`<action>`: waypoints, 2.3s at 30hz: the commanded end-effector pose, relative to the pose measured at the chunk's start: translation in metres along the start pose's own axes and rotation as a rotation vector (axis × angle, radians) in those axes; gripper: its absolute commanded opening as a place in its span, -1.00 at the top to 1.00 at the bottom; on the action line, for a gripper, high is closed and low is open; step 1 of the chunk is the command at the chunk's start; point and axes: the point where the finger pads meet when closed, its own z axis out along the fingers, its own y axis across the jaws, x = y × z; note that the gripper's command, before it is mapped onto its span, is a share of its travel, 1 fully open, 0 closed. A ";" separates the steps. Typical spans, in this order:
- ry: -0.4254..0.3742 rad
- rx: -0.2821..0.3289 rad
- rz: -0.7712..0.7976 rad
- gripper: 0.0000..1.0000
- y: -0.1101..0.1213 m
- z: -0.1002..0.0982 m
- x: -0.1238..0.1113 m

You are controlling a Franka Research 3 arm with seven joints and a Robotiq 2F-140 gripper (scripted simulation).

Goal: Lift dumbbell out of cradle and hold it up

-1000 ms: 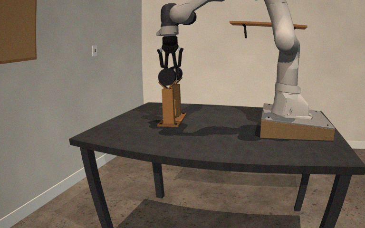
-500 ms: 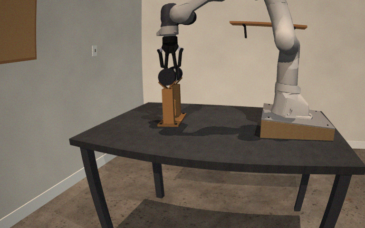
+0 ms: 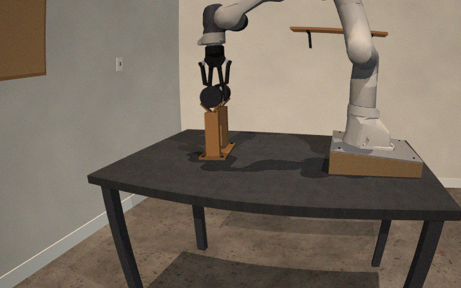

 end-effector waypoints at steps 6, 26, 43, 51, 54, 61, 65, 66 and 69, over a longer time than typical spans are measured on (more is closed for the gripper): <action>0.003 0.002 0.003 1.00 0.000 -0.018 0.001; 0.003 0.003 0.003 1.00 0.001 -0.065 0.001; 0.003 0.003 0.003 1.00 0.001 -0.097 0.001; 0.003 0.003 0.003 1.00 0.001 -0.104 0.001; 0.003 0.003 0.003 1.00 0.001 -0.106 0.001; 0.003 0.003 0.003 1.00 0.001 -0.108 0.001; 0.003 0.003 0.003 1.00 0.001 -0.108 0.001; 0.003 0.003 0.003 1.00 0.001 -0.108 0.001; 0.003 0.003 0.003 1.00 0.001 -0.108 0.001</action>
